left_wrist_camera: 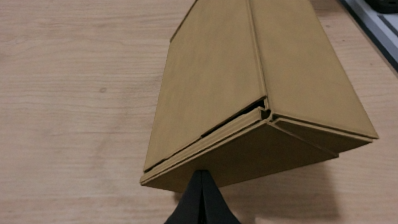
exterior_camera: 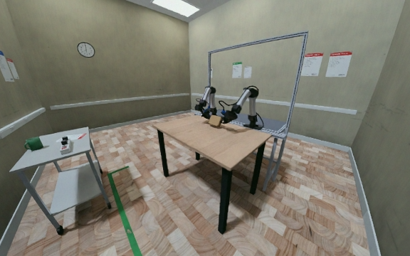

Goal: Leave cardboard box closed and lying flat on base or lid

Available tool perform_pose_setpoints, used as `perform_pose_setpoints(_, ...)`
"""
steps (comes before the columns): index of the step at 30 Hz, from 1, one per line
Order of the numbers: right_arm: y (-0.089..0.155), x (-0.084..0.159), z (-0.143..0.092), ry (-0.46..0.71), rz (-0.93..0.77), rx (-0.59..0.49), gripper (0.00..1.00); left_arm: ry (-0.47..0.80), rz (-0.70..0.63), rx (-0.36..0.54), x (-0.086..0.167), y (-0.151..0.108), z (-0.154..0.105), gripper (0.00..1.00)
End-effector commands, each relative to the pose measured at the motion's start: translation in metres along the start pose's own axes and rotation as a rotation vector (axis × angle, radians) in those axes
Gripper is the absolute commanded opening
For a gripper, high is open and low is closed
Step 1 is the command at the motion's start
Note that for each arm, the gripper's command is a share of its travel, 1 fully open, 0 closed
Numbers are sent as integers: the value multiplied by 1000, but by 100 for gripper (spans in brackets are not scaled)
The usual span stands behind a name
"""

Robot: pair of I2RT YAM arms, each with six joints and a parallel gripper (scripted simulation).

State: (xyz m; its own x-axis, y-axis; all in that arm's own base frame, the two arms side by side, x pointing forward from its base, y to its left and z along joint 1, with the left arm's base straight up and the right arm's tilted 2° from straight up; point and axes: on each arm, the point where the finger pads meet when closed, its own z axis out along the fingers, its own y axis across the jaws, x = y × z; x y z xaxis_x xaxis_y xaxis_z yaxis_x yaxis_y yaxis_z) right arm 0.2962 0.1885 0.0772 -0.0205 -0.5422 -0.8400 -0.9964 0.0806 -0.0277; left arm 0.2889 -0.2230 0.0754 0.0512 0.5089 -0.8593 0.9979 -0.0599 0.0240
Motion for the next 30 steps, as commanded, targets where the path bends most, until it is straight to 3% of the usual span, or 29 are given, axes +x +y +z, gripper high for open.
perform_pose_setpoints(1,-3,-18,1,-37,-109,33,1,-14,76,-17,-8,1,5,1)
perform_pose_setpoints(6,-3,-18,1,-37,-124,42,1,-16,101,-32,-11,2,3,1)
perform_pose_setpoints(7,-3,-19,1,-41,-126,43,1,-13,68,-11,0,0,10,1)
perform_pose_setpoints(11,-4,-18,1,-37,-149,56,1,-17,128,-47,-11,3,3,1)
perform_pose_setpoints(23,-6,-18,1,-38,-198,85,1,-18,176,-75,-11,4,3,1)
perform_pose_setpoints(25,-6,-19,1,-42,-207,89,1,-11,144,-55,2,2,10,1)
perform_pose_setpoints(30,-7,-18,1,-38,-231,105,1,-17,202,-90,-9,5,4,1)
